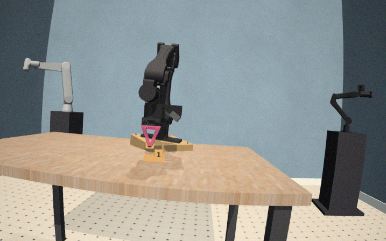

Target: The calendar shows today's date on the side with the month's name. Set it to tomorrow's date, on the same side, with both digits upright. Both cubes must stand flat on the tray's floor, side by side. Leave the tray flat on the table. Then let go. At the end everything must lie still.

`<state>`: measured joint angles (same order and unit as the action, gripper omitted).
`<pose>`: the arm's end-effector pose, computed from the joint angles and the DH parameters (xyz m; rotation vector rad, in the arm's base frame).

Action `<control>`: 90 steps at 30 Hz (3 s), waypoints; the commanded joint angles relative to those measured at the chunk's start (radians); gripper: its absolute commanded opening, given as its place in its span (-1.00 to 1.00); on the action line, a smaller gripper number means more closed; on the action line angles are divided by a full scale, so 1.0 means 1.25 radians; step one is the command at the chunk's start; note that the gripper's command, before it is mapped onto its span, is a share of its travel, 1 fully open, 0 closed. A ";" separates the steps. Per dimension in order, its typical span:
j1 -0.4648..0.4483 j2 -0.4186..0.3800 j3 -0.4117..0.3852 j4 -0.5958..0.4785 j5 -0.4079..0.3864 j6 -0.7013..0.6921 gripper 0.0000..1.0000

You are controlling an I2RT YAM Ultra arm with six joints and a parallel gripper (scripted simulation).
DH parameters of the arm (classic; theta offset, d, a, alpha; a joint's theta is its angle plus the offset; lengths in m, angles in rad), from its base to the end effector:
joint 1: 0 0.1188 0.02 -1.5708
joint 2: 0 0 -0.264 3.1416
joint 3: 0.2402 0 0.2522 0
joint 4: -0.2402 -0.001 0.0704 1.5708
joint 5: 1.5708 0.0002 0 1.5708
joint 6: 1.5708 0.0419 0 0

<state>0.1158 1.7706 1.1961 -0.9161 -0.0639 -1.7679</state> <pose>0.3169 0.0406 0.1829 -2.4607 1.7854 -0.0238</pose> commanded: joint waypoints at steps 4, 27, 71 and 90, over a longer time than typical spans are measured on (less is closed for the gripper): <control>0.003 0.011 0.024 -0.008 -0.005 -0.003 -0.49; 0.002 0.013 0.025 -0.009 -0.005 -0.004 -0.49; 0.009 0.033 -0.040 0.064 -0.005 0.004 -0.49; 0.008 0.042 -0.022 0.070 -0.004 0.004 -0.49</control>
<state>0.1200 1.8118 1.1496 -0.8268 -0.0639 -1.7664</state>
